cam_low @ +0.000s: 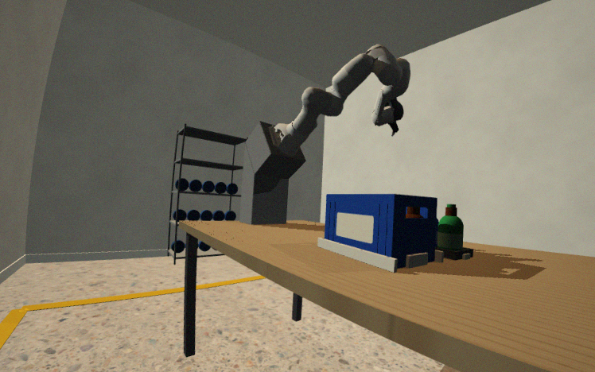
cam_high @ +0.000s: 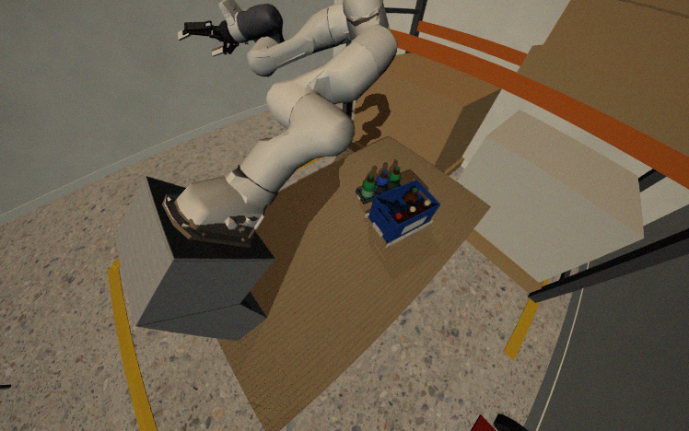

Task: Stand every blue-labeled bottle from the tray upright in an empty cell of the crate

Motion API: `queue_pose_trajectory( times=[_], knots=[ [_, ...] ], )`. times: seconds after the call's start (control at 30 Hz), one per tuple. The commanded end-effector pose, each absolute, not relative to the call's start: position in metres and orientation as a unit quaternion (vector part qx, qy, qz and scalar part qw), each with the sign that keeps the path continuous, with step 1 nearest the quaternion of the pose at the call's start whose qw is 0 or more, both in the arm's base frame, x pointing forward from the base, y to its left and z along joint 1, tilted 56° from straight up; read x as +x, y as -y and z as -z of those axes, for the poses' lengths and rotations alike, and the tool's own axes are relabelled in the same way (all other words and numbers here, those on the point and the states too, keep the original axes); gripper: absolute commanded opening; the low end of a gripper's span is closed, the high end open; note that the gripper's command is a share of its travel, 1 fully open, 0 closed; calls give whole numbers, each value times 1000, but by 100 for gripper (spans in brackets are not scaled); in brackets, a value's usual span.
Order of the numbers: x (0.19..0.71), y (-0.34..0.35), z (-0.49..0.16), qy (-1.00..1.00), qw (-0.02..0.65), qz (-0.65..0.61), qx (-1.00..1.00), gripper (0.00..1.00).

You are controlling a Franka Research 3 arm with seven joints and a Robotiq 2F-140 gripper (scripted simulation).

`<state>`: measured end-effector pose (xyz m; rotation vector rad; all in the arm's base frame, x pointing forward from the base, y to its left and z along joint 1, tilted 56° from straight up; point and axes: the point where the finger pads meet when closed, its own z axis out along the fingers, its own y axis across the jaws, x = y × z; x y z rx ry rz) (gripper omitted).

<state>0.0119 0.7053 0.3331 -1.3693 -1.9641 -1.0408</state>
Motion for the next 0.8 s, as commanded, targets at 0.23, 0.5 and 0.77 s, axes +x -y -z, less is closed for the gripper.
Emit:
queue_pose_trajectory(
  times=[0.23,0.5,0.77],
  knots=[
    [12,-705,-333,726,262,385,-506,100],
    [12,-705,-333,726,262,385,-506,100],
    [13,-704,-332,725,261,385,-507,100]
  ],
)
